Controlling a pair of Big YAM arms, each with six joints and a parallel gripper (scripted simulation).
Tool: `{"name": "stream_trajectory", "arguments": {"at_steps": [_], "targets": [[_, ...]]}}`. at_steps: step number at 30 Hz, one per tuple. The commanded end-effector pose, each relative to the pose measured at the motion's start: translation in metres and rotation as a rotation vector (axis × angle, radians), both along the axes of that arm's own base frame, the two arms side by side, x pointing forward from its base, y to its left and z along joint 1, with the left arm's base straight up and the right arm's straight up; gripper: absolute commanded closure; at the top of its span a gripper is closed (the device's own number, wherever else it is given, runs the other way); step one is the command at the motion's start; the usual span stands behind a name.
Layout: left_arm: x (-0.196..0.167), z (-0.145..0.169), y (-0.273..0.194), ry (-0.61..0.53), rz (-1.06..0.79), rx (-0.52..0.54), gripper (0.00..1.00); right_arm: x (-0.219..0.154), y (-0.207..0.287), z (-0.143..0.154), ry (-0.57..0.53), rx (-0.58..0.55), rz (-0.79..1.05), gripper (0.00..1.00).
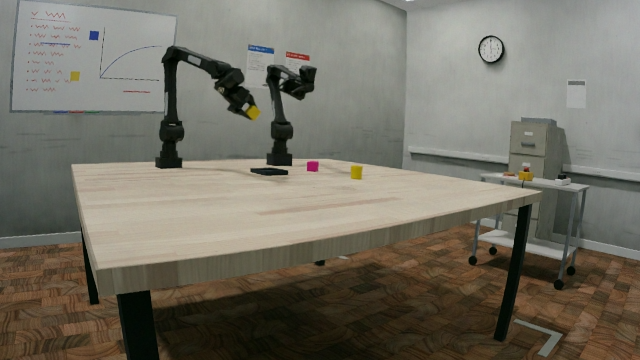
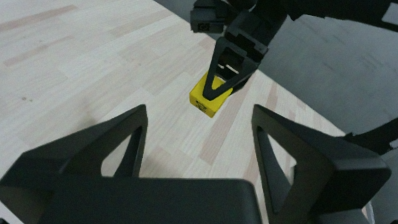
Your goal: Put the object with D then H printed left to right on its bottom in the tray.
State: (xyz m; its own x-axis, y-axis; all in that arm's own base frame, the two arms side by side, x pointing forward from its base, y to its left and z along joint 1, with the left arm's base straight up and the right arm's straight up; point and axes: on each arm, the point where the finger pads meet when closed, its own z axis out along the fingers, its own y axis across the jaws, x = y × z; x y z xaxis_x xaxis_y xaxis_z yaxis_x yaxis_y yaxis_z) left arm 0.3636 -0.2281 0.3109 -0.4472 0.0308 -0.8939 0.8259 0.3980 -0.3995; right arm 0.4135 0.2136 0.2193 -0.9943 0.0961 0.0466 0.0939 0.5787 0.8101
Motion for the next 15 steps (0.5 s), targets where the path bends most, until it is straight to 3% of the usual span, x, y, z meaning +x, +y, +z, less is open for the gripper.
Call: {"name": "stream_trajectory", "arguments": {"at_steps": [1,7,10,15], "targets": [[0.002,0.055,0.010,-0.236,-0.074,0.111,0.29,0.004,0.022,0.004,-0.009,-0.049,0.020,0.59],[-0.014,0.074,0.019,-0.358,-0.135,0.155,0.29,-0.002,0.038,-0.017,0.008,-0.157,0.019,0.59],[-0.020,0.082,0.023,-0.392,-0.159,0.167,0.29,0.002,0.051,-0.019,-0.009,-0.218,0.017,0.59],[-0.027,0.095,0.029,-0.423,-0.191,0.180,0.29,-0.008,0.070,-0.049,0.016,-0.369,0.018,0.59]]}}
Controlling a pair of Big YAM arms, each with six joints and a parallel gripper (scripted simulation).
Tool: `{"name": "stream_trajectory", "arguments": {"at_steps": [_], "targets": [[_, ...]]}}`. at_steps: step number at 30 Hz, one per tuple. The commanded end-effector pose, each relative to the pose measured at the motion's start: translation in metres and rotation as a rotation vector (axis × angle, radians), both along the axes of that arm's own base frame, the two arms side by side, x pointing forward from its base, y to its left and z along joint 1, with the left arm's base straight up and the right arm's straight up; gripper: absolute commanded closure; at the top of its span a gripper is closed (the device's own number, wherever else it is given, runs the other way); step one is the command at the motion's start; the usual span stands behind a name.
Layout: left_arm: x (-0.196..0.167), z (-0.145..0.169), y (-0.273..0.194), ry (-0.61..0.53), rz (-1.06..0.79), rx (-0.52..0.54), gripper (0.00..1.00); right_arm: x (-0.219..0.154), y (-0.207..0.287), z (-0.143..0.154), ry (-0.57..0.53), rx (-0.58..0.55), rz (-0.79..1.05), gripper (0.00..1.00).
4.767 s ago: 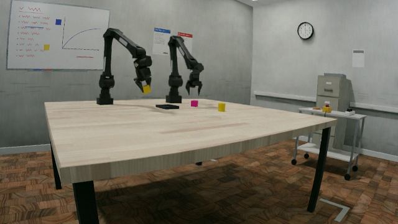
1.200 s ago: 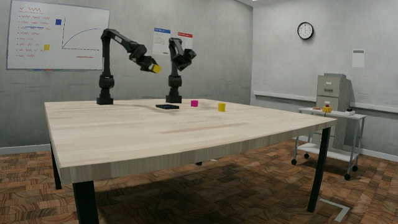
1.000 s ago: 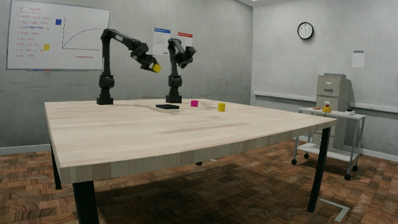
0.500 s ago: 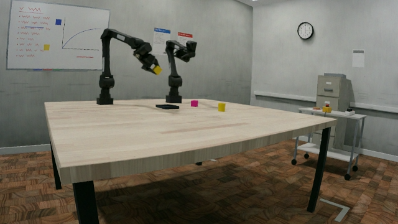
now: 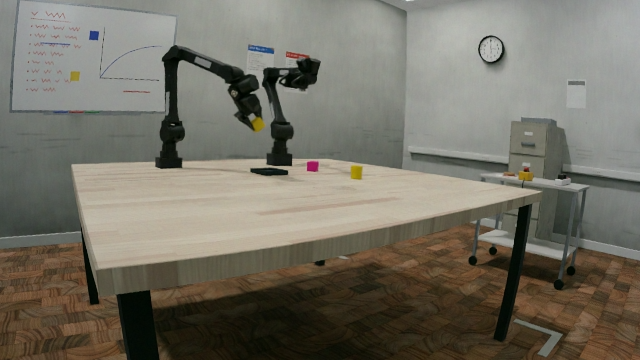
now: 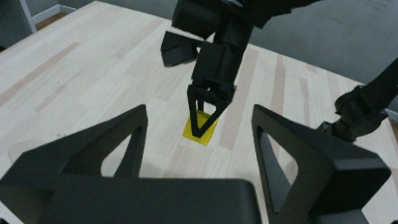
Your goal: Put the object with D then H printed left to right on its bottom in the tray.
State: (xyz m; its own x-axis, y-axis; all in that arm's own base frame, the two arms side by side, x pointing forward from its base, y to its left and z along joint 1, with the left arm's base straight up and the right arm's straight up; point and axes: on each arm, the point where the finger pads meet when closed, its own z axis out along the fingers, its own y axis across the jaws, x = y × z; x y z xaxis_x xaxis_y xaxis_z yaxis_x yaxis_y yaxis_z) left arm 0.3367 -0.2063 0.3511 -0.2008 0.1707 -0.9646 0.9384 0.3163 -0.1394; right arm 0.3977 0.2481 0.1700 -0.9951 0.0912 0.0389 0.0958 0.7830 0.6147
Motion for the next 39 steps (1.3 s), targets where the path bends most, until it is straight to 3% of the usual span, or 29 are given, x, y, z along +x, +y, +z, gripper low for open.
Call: {"name": "stream_trajectory", "arguments": {"at_steps": [1,4,19,30,33,36,39], "targets": [[0.000,0.059,0.007,-0.183,-0.068,0.072,0.29,0.007,0.039,-0.005,-0.001,-0.111,0.002,0.59],[0.000,0.059,0.007,-0.183,-0.069,0.072,0.29,0.005,0.042,-0.009,0.001,-0.133,0.002,0.59],[-0.002,0.059,0.004,-0.184,-0.077,0.072,0.29,-0.014,0.089,-0.078,0.032,-0.482,0.001,0.59],[-0.002,0.059,0.004,-0.184,-0.077,0.072,0.29,-0.019,0.110,-0.116,0.022,-0.627,0.015,0.59],[-0.010,0.032,0.015,-0.171,-0.062,0.096,0.29,-0.027,0.102,-0.133,0.034,-0.652,0.038,0.59],[-0.030,0.002,0.040,-0.175,-0.017,0.142,0.29,-0.023,0.098,-0.135,0.039,-0.654,0.028,0.59],[-0.038,-0.010,0.050,-0.172,0.006,0.159,0.29,-0.023,0.098,-0.132,0.033,-0.649,0.027,0.59]]}}
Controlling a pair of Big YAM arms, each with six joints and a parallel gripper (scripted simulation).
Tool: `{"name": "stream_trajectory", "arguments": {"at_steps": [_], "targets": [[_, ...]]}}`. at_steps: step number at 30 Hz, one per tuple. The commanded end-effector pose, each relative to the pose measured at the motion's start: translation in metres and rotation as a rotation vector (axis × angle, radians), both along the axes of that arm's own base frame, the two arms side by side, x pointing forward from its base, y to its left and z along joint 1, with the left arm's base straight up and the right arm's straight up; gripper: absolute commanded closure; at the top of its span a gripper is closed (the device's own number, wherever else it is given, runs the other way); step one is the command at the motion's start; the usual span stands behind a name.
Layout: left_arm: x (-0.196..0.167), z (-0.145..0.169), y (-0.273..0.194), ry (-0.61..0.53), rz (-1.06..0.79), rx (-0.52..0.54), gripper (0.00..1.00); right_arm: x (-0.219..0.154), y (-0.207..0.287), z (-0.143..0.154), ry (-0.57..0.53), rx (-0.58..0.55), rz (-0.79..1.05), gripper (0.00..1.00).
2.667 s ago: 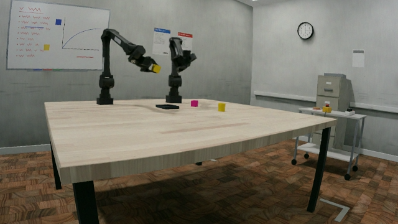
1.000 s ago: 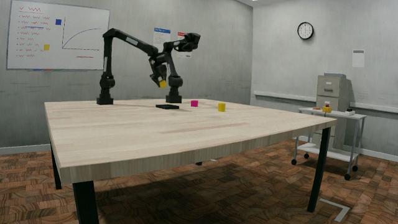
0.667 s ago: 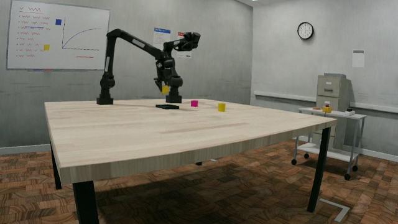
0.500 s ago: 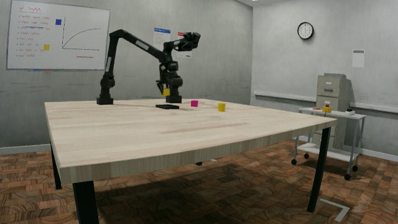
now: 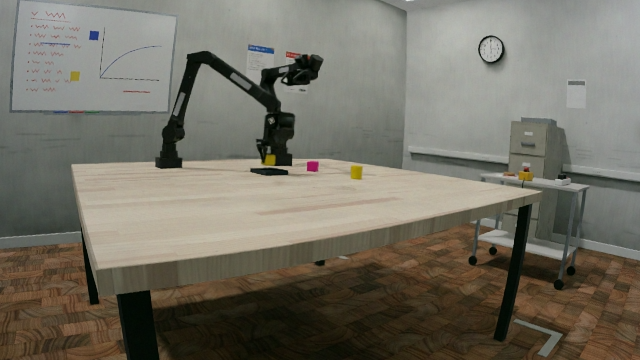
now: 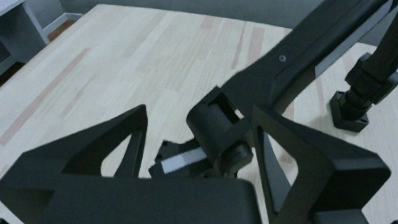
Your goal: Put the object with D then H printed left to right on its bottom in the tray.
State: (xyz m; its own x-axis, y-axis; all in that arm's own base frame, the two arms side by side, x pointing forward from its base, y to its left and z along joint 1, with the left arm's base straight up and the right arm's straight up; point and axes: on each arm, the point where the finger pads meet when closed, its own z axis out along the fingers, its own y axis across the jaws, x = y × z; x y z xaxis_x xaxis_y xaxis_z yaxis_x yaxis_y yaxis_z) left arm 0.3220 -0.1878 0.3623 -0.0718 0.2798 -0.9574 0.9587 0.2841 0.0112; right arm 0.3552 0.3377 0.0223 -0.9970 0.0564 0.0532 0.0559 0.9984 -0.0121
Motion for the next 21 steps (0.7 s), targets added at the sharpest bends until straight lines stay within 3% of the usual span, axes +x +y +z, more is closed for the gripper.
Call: {"name": "stream_trajectory", "arguments": {"at_steps": [1,6,12,21], "targets": [[-0.032,-0.033,0.041,-0.046,0.071,0.062,0.29,0.020,0.009,0.017,-0.042,0.025,-0.026,0.59],[-0.069,-0.084,0.073,-0.006,0.169,0.109,0.29,0.020,0.010,0.022,-0.049,0.032,-0.026,0.59],[-0.094,-0.124,0.090,0.044,0.247,0.133,0.29,0.038,0.013,0.036,-0.055,0.037,-0.037,0.59],[-0.095,-0.121,0.094,0.054,0.274,0.131,0.29,0.032,0.009,0.007,-0.040,0.023,-0.033,0.59]]}}
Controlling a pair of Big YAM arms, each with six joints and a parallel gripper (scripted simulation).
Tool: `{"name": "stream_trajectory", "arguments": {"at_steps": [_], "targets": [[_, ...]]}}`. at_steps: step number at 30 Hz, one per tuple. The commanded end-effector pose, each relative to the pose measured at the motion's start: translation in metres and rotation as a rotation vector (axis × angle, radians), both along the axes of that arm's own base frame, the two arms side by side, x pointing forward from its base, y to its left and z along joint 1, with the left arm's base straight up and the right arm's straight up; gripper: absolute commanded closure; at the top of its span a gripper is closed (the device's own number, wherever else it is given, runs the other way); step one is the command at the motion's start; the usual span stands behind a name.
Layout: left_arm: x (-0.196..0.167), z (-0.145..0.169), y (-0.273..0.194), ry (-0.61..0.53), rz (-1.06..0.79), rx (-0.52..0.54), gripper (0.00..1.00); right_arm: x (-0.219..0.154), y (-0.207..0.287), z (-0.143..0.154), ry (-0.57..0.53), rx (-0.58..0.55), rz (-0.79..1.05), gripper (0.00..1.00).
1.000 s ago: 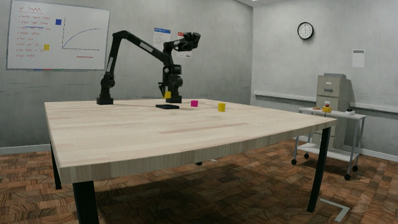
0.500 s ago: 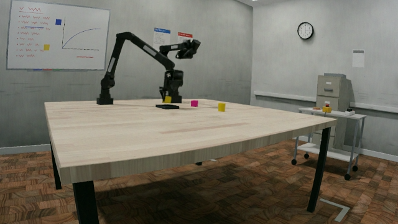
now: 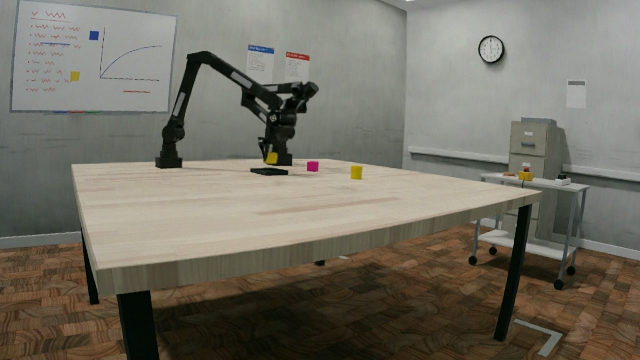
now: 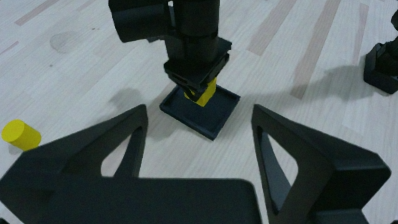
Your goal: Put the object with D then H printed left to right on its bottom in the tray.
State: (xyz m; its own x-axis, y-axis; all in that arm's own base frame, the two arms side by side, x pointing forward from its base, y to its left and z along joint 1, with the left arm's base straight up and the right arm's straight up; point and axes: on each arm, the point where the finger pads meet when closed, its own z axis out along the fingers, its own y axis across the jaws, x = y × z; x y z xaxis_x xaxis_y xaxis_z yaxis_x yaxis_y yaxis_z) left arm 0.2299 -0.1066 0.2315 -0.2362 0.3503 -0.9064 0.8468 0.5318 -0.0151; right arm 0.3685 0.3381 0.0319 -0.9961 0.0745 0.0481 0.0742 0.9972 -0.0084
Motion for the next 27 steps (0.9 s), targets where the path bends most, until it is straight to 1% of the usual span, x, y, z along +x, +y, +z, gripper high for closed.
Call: {"name": "stream_trajectory", "arguments": {"at_steps": [1,5,10,13,19,23,24,25,26,27], "targets": [[-0.003,0.010,0.013,-0.027,0.000,0.015,0.29,0.019,0.007,-0.005,-0.034,0.020,-0.017,0.59],[-0.003,0.010,0.013,-0.027,0.000,0.015,0.29,0.014,0.000,-0.021,-0.021,0.008,-0.019,0.59],[-0.003,0.010,0.013,-0.027,0.000,0.015,0.29,0.009,-0.001,-0.032,-0.016,0.004,-0.010,0.59],[-0.003,0.010,0.013,-0.027,0.000,0.015,0.29,0.011,0.001,-0.031,-0.021,0.008,-0.010,0.59],[-0.003,0.010,0.012,-0.027,-0.005,0.015,0.29,0.006,-0.002,-0.040,-0.019,0.006,-0.010,0.59],[-0.003,0.010,0.012,-0.027,-0.005,0.015,0.29,0.006,-0.001,-0.032,-0.032,0.018,-0.009,0.59],[-0.003,0.010,0.012,-0.027,-0.005,0.015,0.29,0.004,-0.002,-0.039,-0.023,0.010,-0.009,0.59],[-0.003,0.010,0.012,-0.027,-0.005,0.015,0.29,0.001,-0.005,-0.045,-0.011,-0.001,-0.009,0.48],[-0.003,0.010,0.012,-0.027,-0.005,0.015,0.29,0.005,-0.002,-0.042,-0.019,0.006,-0.009,0.37],[-0.003,0.010,0.012,-0.027,-0.005,0.015,0.29,0.009,0.002,-0.039,-0.028,0.014,-0.009,0.29]]}}
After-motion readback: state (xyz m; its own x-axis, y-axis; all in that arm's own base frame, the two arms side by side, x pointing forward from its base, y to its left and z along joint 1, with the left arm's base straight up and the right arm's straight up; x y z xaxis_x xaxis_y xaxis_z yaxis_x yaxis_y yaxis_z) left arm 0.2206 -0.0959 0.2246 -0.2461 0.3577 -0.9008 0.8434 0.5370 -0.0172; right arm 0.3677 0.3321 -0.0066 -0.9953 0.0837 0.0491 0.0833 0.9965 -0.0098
